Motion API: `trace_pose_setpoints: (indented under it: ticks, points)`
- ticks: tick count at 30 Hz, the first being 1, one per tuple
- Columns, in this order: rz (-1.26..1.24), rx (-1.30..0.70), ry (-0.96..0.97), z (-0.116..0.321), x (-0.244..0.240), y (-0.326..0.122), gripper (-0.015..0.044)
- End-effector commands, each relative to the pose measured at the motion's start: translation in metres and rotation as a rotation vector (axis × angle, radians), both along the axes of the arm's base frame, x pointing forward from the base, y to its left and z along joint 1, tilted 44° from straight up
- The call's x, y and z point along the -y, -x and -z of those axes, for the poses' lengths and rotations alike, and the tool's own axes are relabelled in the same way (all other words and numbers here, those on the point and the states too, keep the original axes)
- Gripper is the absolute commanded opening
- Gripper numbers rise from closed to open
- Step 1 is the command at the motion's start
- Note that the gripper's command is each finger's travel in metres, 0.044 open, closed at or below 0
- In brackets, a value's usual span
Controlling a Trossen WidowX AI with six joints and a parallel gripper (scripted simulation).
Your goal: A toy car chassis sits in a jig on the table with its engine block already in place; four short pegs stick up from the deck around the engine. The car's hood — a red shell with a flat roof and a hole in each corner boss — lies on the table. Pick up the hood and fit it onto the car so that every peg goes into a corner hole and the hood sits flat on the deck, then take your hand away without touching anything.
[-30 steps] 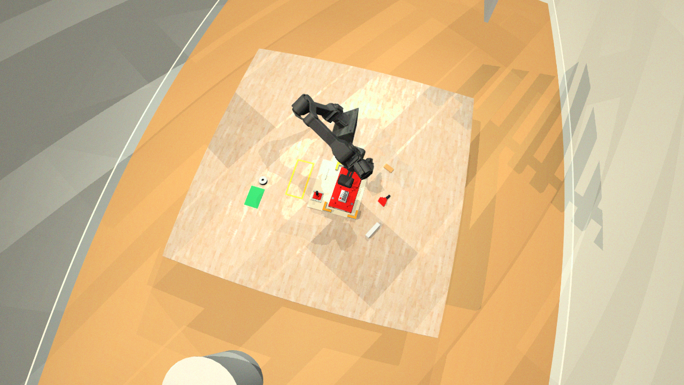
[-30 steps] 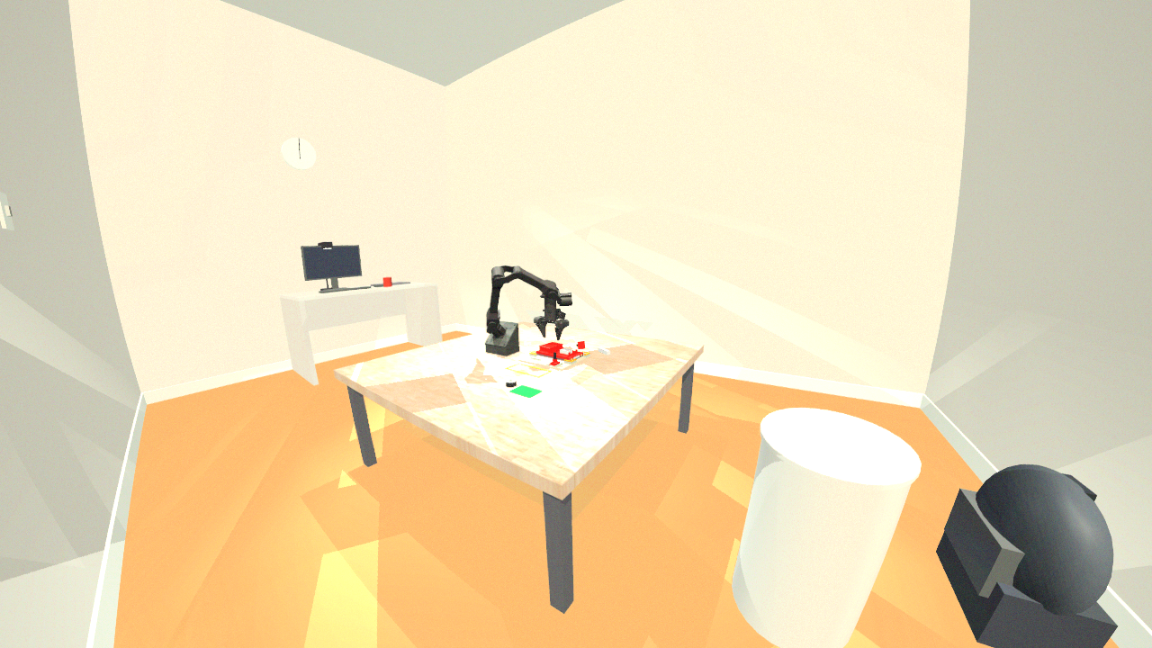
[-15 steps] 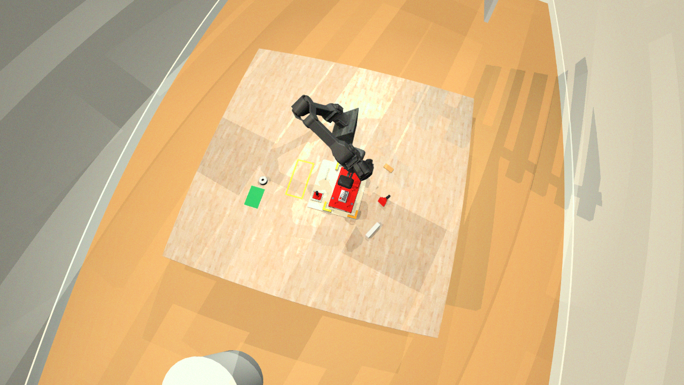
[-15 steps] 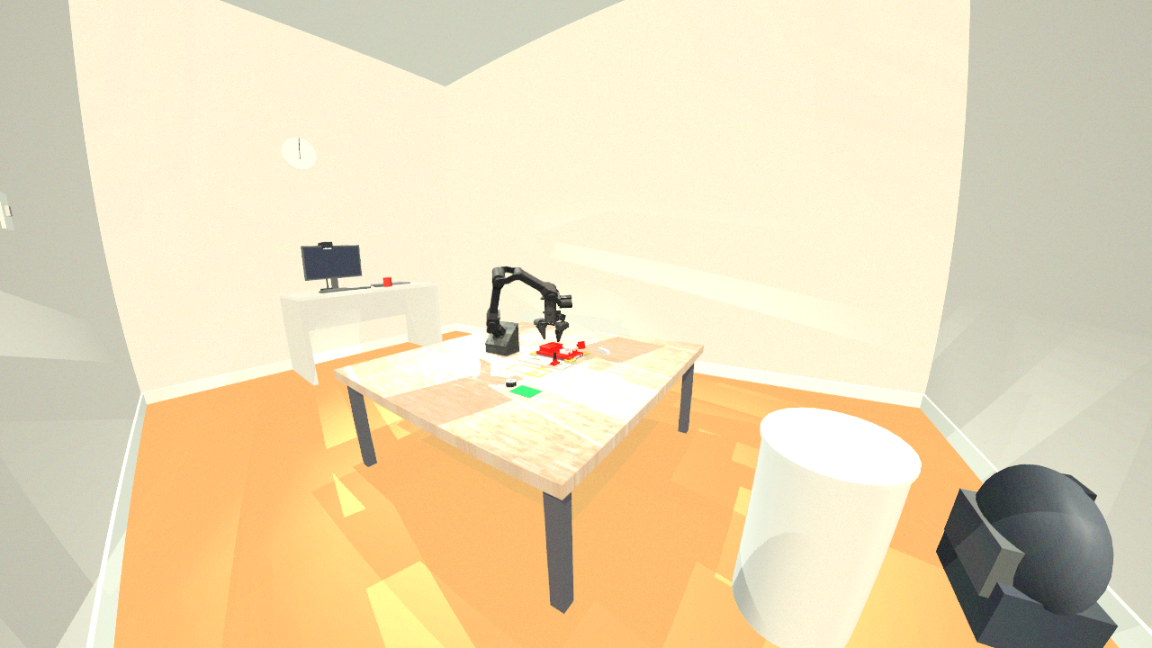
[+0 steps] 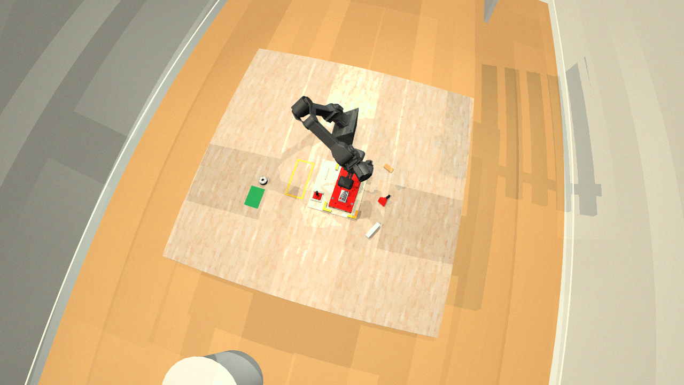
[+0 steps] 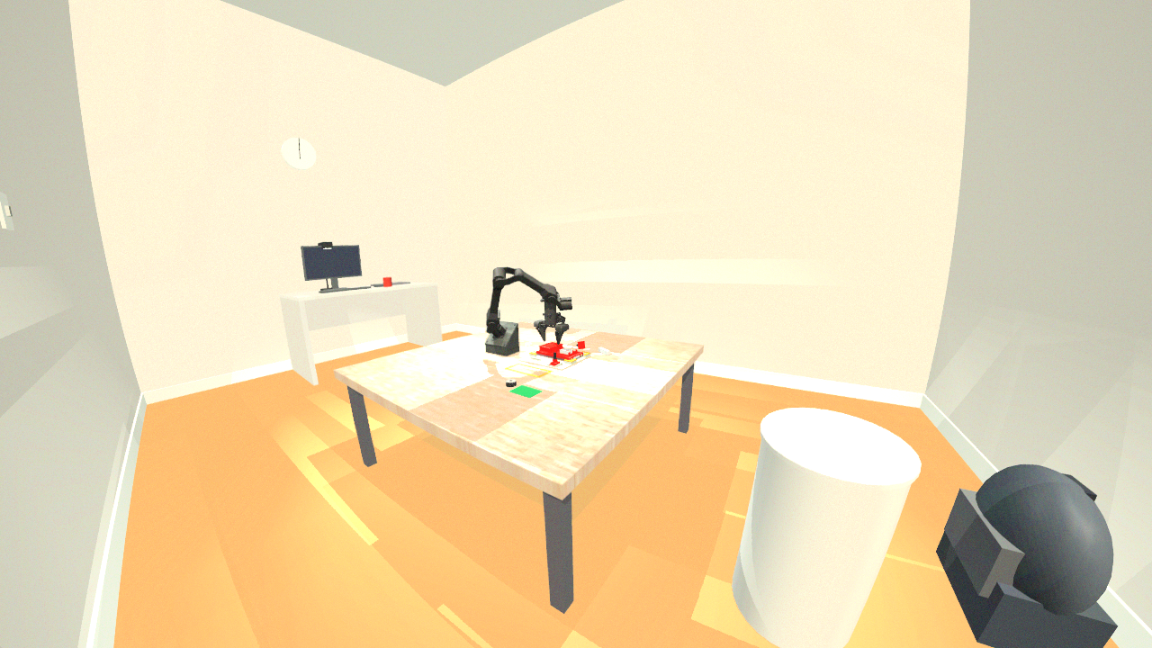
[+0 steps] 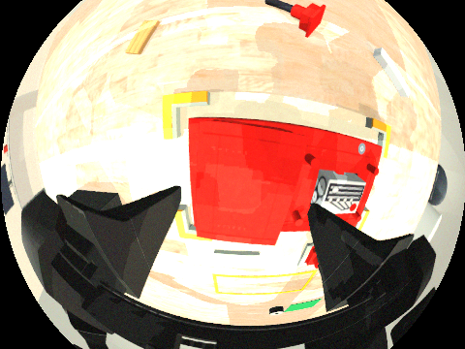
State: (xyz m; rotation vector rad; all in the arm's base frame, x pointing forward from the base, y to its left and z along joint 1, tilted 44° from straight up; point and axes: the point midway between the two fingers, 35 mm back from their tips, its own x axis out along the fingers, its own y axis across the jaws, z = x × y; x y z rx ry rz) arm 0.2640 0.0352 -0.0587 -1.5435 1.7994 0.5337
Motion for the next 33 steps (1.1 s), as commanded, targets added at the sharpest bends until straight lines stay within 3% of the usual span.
trace_pose_setpoints:
  ticks: [1, 33]
  points:
    - [-0.004, -0.006, 0.005, 0.003, 0.003, 0.002, 0.044]
    - [-0.004, -0.005, 0.006, 0.013, 0.014, 0.003, 0.044]
